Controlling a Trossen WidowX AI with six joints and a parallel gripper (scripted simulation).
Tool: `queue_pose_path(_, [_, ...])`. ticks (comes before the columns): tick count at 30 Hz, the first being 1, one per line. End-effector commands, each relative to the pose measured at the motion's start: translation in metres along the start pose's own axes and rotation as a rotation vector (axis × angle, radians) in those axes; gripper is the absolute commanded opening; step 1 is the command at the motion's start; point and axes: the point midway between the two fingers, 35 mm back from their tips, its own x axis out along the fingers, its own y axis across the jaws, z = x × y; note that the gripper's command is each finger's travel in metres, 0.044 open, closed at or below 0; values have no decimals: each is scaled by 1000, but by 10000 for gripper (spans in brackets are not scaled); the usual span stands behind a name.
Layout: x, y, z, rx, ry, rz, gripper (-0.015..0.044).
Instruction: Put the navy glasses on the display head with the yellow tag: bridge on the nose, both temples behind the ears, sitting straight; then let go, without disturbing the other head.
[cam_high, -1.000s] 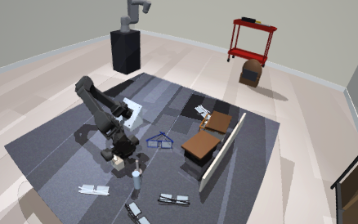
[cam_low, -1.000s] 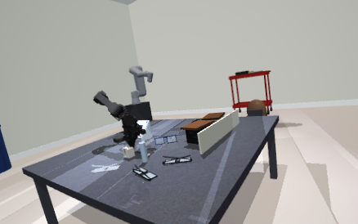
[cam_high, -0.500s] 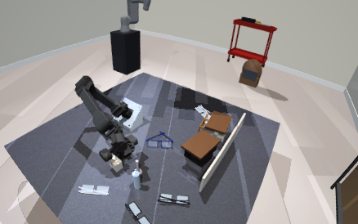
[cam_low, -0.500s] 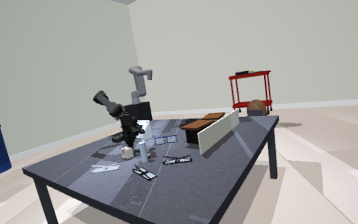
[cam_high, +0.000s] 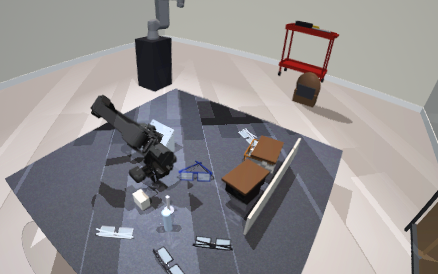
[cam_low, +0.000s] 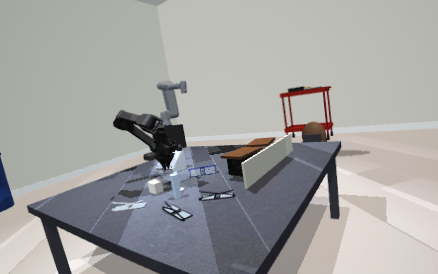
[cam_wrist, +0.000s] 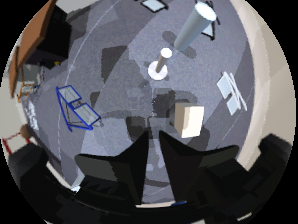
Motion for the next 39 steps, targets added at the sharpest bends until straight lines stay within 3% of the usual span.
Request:
queue_pose_path(1, [1, 0, 0, -6, 1, 2, 157])
queue_pose_path(3, [1, 0, 0, -6, 1, 2, 200])
queue_pose_path(16, [1, 3, 1, -18, 1, 4, 200])
queue_pose_path(26, [9, 153, 5, -731, 5, 8, 200])
queue_pose_path(33, [9, 162, 3, -780, 6, 2, 200])
queue_pose_path(36, [9, 162, 3, -780, 6, 2, 121])
queue_pose_path(39, [9, 162, 3, -780, 6, 2, 120])
